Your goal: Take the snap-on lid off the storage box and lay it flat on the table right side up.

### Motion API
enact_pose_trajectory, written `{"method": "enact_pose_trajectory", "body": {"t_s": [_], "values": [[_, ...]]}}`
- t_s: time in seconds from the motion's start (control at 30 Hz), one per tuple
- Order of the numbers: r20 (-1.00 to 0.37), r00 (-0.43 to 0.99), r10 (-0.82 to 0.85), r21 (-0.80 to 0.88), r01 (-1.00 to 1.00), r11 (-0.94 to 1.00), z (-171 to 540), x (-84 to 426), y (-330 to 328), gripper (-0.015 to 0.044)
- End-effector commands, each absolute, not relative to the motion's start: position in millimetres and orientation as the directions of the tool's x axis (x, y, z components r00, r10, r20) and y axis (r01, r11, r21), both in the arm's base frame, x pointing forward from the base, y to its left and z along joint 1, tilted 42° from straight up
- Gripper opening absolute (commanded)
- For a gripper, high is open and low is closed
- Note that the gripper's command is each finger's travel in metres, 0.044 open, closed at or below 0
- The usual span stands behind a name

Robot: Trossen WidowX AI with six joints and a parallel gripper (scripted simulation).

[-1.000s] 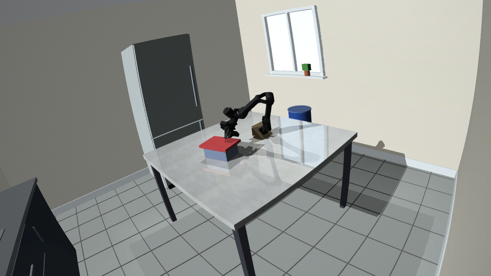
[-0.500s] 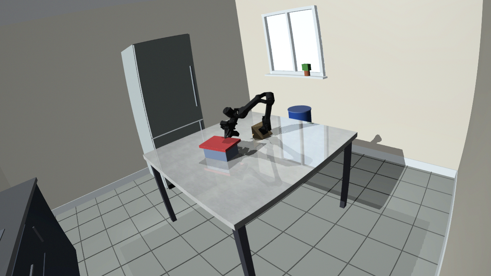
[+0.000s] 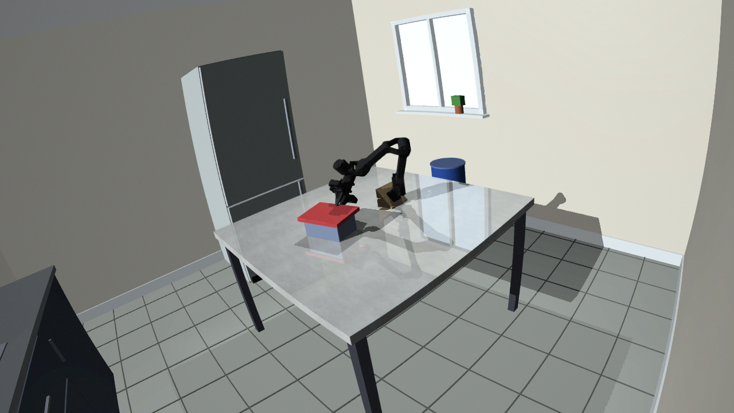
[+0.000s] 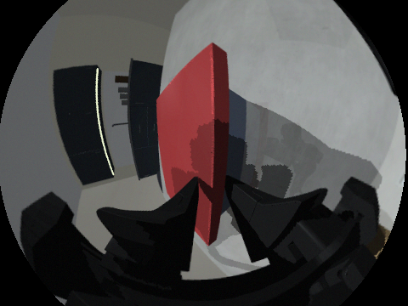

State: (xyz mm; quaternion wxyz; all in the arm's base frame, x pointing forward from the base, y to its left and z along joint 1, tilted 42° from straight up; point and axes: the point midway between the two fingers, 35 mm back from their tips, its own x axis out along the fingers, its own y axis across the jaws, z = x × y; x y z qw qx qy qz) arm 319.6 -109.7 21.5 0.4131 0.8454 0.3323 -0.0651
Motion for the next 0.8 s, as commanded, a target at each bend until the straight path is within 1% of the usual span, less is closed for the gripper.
{"method": "enact_pose_trajectory", "body": {"t_s": [0.0, 0.77], "values": [[-0.38, 0.773, 0.508, 0.66, 0.611, -0.437, 23.4, 319.4, -111.7, 0.0], [-0.381, 0.773, 0.508, 0.658, 0.612, -0.438, 25.8, 319.5, -114.7, 0.0]]}}
